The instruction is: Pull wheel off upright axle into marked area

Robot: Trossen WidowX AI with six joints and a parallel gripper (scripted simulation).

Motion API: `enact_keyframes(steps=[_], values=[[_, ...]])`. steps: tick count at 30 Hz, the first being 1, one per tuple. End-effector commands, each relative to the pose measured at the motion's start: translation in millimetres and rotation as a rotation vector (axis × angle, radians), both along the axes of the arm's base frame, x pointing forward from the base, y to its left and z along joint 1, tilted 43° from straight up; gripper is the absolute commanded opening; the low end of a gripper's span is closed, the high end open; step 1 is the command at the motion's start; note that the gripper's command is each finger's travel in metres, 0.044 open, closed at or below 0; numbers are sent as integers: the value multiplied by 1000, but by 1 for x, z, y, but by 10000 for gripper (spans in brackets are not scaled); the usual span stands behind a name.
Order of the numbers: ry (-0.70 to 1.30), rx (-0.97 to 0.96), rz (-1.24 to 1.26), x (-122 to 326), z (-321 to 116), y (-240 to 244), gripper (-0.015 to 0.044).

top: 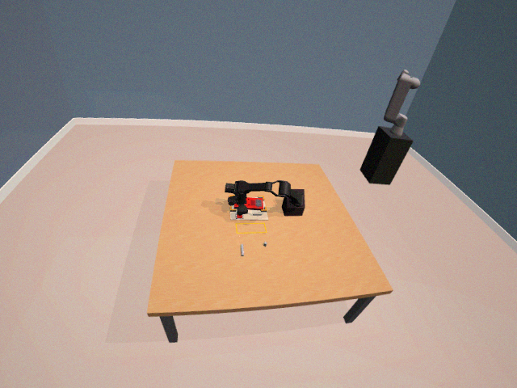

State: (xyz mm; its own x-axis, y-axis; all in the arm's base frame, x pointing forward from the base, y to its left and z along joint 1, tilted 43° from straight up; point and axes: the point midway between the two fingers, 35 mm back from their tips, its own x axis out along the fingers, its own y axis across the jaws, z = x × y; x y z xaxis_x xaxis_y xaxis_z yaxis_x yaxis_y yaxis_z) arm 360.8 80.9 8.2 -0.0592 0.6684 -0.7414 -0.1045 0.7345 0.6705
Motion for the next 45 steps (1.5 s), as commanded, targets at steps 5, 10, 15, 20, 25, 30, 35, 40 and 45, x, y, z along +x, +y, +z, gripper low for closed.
enact_keyframes(steps=[5,10,15,20,25,30,35,40,45], values=[[-1,1,-11,1,5,-7,0],[-1,1,-12,1,6,-8,0],[-2,1,-13,1,8,-9,0],[-2,1,-13,1,9,-10,0],[-2,1,-14,1,10,-11,0],[-3,1,-15,1,11,-12,0],[-3,1,-15,1,12,-14,0],[-3,1,-16,1,14,-15,0],[-4,1,-17,1,15,-16,0]])
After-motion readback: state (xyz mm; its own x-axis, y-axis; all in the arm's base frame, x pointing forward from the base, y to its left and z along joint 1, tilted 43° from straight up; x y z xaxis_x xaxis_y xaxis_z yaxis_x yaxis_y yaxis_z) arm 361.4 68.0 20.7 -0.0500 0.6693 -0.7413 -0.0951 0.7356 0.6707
